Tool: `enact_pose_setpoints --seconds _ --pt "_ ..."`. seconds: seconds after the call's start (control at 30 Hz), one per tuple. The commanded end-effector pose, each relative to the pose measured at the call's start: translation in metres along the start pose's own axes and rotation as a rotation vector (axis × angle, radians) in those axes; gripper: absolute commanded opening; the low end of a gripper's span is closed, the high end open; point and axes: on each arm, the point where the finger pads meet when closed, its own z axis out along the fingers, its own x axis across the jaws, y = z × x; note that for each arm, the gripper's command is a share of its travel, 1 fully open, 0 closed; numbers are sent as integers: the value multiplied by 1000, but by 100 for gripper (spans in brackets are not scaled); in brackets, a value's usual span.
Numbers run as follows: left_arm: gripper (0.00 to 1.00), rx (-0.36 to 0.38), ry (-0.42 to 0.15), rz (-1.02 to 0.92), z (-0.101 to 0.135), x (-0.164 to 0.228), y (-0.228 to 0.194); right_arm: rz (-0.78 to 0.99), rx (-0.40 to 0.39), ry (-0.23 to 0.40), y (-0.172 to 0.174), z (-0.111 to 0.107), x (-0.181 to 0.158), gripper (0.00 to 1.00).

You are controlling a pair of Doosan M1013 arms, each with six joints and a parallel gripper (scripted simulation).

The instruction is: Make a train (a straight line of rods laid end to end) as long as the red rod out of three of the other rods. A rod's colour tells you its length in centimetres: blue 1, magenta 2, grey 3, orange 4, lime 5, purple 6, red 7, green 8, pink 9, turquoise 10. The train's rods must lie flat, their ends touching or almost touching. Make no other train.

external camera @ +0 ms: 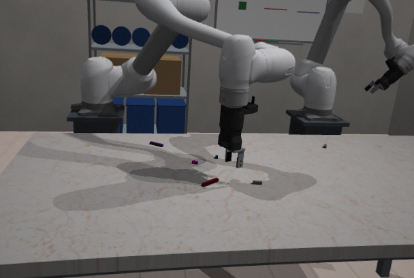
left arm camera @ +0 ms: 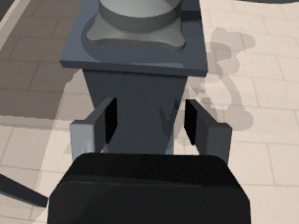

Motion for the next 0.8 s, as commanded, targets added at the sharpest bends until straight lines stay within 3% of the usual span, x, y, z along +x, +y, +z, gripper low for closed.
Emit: enact_pose_setpoints --seconds 0.0,0.23,0.27,0.77 --pt "100 -1 0 0 0 0 0 -167 6 -1 -8 -2 3 100" --pt "100 -1 0 0 0 0 0 -344 6 0 -16 -2 6 100" --pt "100 -1 0 0 0 0 0 -446 6 0 -20 -2 8 100" --pt "100 -1 0 0 0 0 0 -924 6 1 -38 -2 16 100"
